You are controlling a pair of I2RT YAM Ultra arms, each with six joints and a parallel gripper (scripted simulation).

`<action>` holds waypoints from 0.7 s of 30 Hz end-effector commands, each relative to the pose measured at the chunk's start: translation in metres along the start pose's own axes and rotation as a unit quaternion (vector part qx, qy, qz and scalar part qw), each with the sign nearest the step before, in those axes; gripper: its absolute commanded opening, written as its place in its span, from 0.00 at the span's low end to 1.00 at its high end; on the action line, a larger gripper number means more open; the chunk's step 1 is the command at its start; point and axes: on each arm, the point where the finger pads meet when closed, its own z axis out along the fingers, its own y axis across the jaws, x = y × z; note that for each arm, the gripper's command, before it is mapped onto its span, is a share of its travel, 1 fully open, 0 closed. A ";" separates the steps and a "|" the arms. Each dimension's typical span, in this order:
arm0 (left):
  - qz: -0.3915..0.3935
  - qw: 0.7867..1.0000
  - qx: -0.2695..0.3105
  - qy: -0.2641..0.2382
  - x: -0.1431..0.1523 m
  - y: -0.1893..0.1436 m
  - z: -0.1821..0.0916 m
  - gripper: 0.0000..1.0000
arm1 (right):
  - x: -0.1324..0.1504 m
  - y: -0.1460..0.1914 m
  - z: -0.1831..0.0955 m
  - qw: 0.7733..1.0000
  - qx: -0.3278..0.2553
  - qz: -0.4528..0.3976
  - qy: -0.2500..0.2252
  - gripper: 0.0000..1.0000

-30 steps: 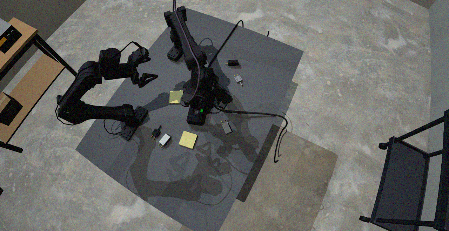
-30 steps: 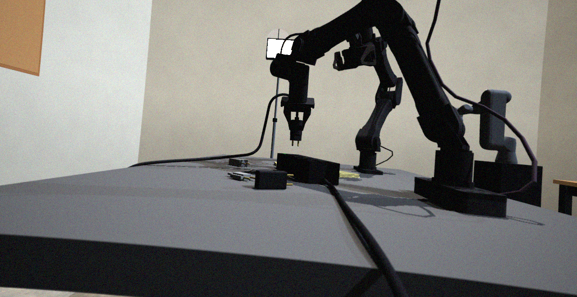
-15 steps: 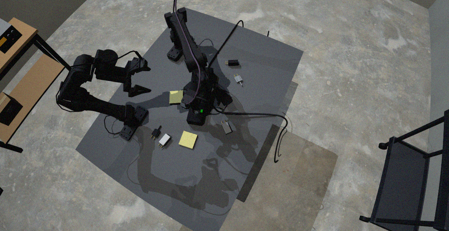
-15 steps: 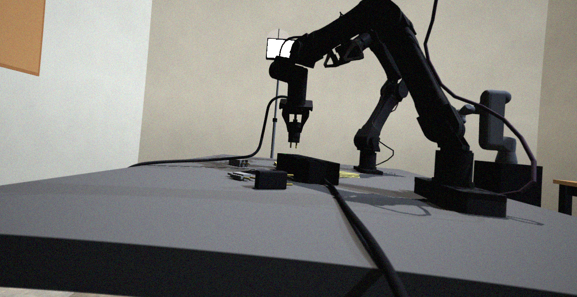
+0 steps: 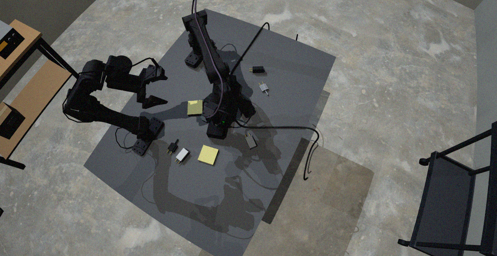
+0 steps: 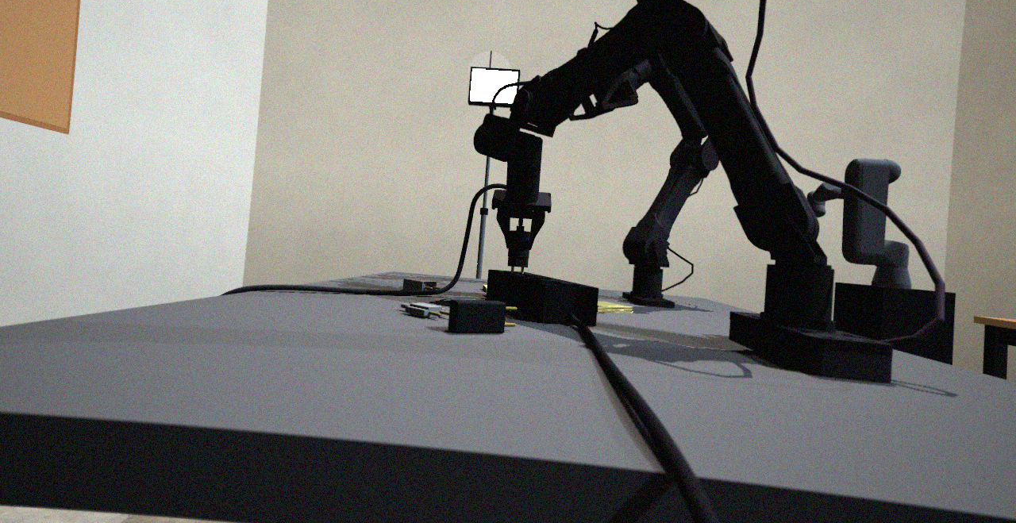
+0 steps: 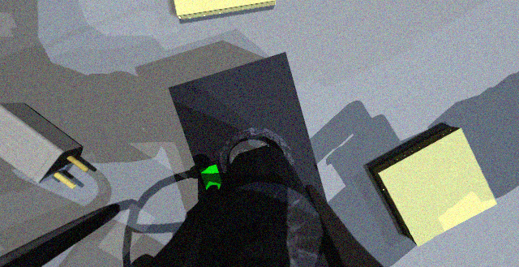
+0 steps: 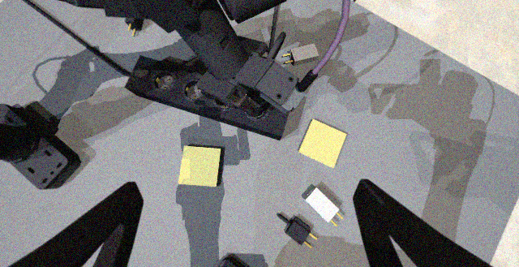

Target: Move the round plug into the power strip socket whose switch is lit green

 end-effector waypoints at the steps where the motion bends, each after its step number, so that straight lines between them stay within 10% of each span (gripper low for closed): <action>1: 0.014 0.999 -0.011 -0.031 -0.012 0.005 -0.003 0.33 | -0.005 0.001 -0.010 1.000 -0.003 -0.004 -0.013 1.00; 21: 0.013 0.999 -0.010 -0.039 -0.007 0.004 0.001 0.33 | -0.005 0.001 -0.010 1.000 -0.003 -0.004 -0.013 1.00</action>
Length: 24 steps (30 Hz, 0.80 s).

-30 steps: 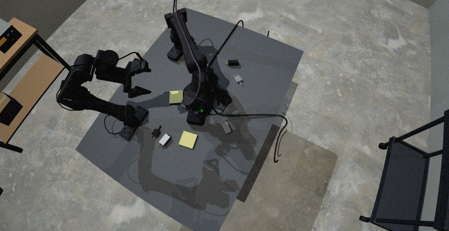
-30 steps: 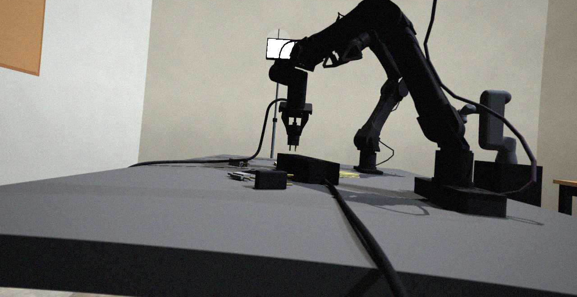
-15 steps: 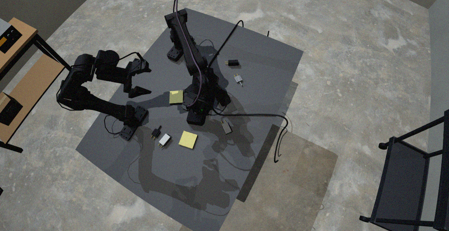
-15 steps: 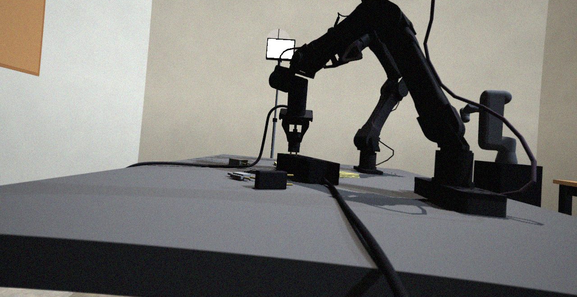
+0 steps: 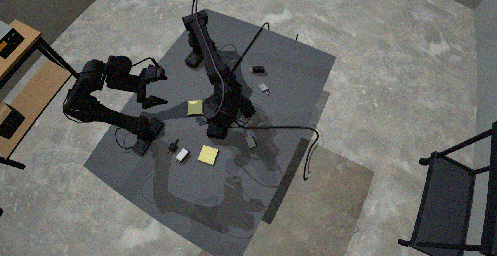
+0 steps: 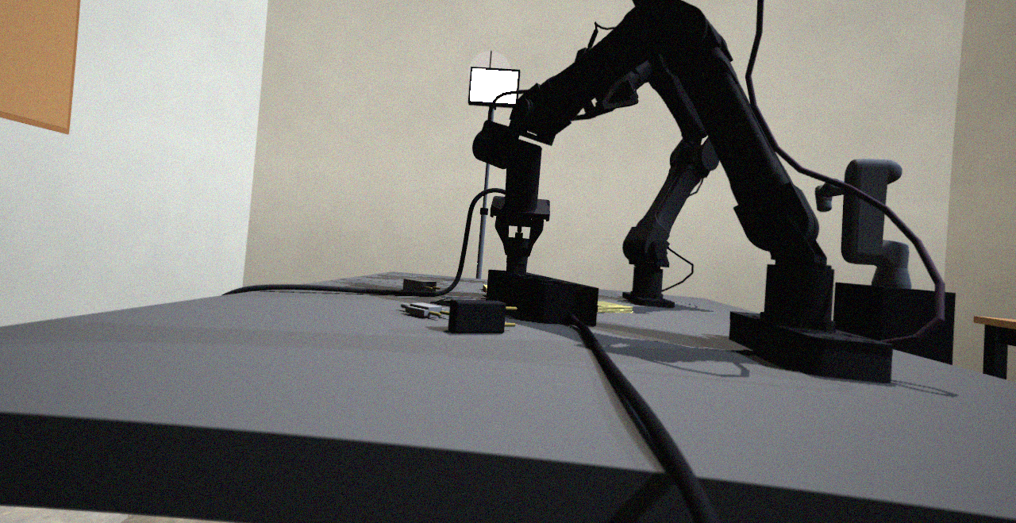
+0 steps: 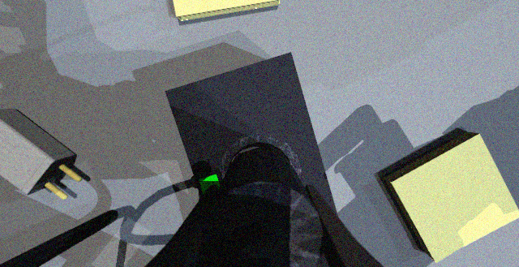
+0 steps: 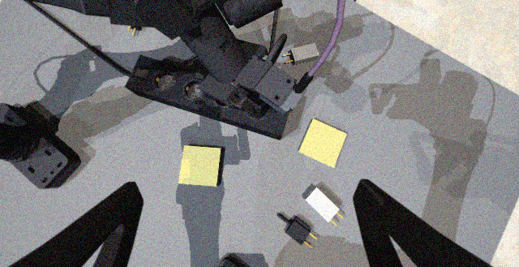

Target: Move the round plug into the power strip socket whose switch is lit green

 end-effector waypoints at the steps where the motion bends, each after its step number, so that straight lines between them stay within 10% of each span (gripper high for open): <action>1: 0.010 1.000 -0.010 -0.028 -0.014 0.005 -0.009 0.33 | -0.005 0.001 -0.010 1.000 -0.003 -0.004 -0.014 1.00; 24: -0.002 1.000 0.005 -0.007 0.009 0.000 0.019 0.33 | -0.005 0.001 -0.010 1.000 -0.003 -0.004 -0.014 1.00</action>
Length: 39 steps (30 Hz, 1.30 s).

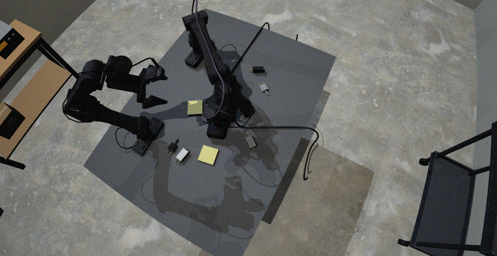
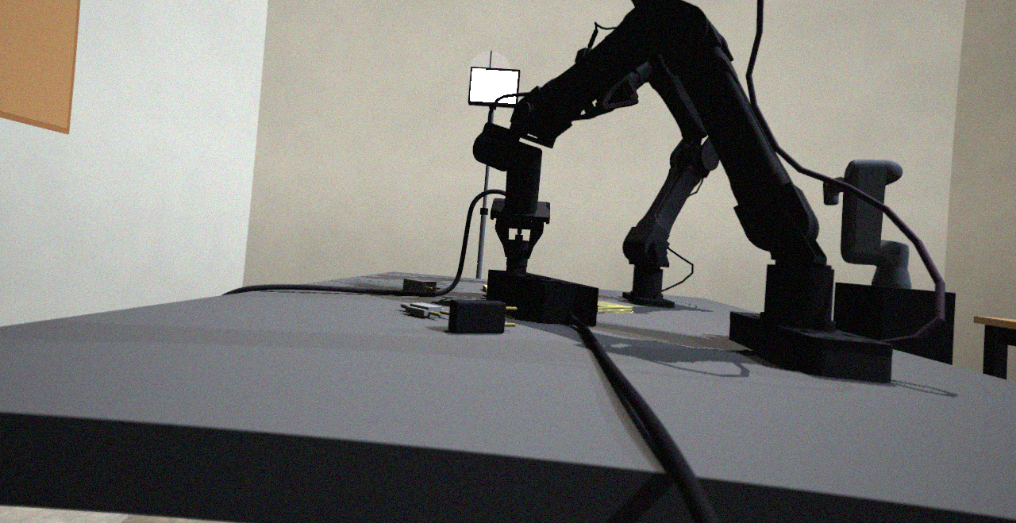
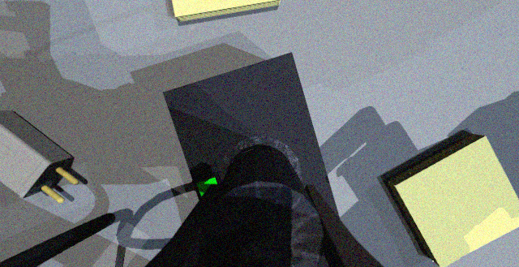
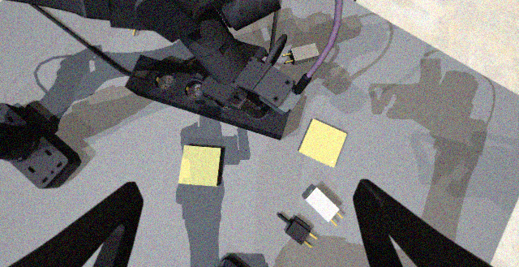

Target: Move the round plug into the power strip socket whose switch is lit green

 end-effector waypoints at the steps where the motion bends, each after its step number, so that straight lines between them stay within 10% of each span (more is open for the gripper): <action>1: -0.002 1.000 0.007 -0.001 0.010 0.001 0.018 0.33 | -0.005 0.001 -0.010 1.000 -0.003 -0.004 -0.014 1.00; 39: -0.014 0.998 0.025 0.050 0.026 -0.009 0.023 0.33 | -0.005 0.001 -0.010 1.000 -0.003 -0.004 -0.014 1.00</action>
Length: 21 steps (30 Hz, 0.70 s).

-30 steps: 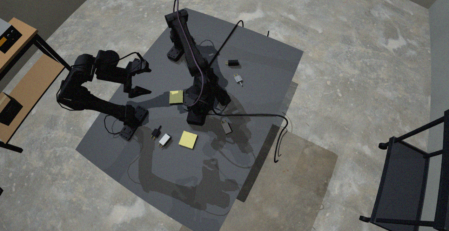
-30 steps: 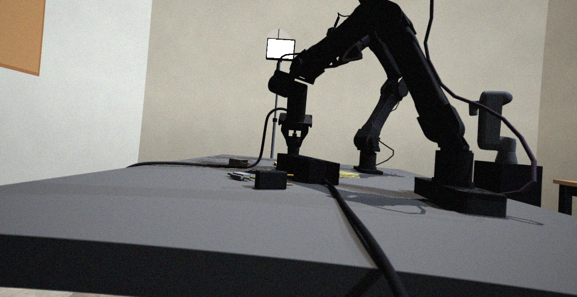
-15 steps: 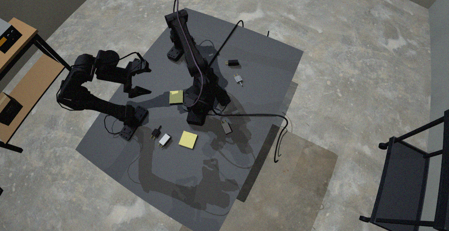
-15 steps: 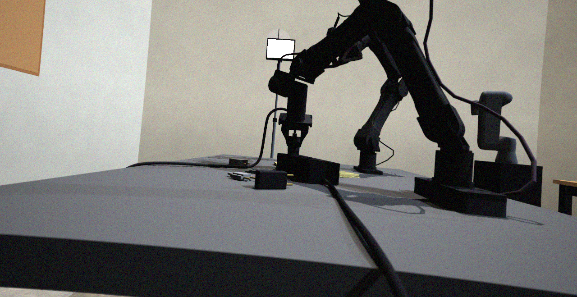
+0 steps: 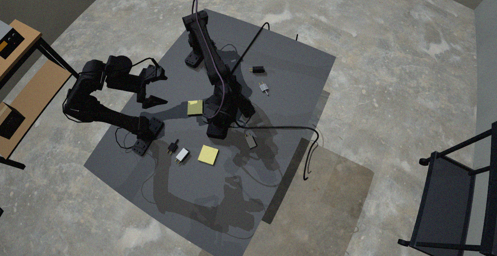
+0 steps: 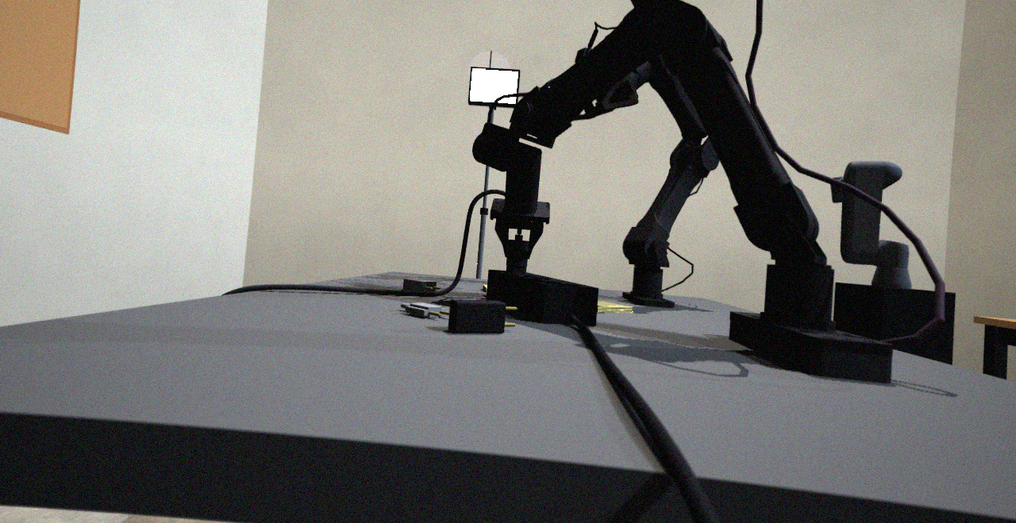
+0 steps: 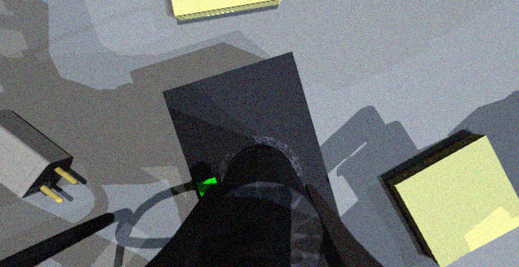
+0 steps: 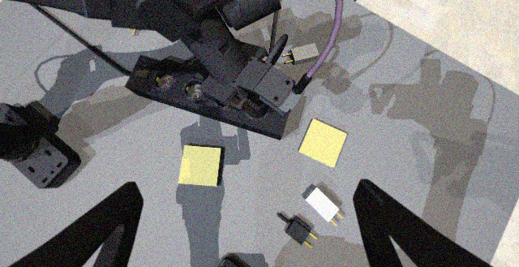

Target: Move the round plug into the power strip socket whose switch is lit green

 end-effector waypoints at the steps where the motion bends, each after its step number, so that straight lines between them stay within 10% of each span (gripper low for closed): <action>1: -0.014 0.998 0.025 0.051 0.026 -0.010 0.023 0.33 | -0.005 0.001 -0.010 1.000 -0.003 -0.004 -0.014 1.00; 21: 0.005 1.000 0.000 0.020 0.005 -0.003 0.005 0.33 | -0.005 0.001 -0.010 1.000 -0.003 -0.004 -0.014 1.00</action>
